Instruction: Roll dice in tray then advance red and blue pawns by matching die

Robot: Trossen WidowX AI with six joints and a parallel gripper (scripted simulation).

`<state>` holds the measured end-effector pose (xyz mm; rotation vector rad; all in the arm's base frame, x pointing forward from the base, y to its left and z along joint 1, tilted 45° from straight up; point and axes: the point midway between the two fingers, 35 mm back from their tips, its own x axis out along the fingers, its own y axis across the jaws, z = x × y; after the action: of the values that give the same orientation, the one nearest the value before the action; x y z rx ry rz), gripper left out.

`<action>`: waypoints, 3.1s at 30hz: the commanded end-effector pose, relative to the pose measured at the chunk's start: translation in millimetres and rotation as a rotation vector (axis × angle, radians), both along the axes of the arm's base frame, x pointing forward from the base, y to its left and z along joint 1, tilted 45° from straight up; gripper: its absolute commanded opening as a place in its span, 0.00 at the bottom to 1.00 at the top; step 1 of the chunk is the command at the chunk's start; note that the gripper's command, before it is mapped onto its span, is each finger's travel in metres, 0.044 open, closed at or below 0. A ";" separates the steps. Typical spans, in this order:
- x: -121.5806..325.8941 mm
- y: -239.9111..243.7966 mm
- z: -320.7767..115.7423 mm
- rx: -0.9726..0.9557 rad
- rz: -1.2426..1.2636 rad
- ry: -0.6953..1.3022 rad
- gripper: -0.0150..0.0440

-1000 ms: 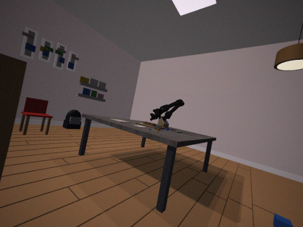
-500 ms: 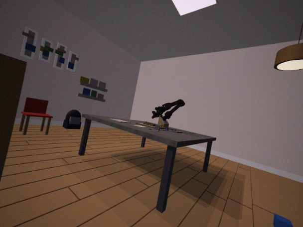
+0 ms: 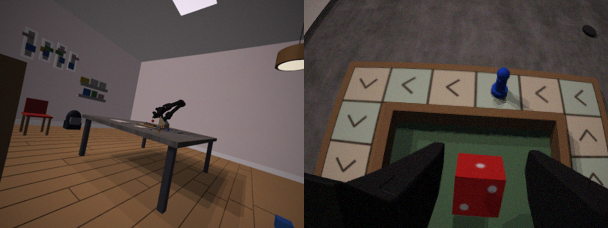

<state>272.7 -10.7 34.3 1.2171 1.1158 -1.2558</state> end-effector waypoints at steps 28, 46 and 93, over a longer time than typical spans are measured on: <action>17.1 32.6 19.6 0.703 0.462 -0.155 0.73; 7.1 173.4 130.7 0.588 1.511 -0.607 0.72; 12.0 218.6 86.9 0.591 1.510 -0.610 0.39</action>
<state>284.1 208.2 121.6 0.6562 1.4316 0.5843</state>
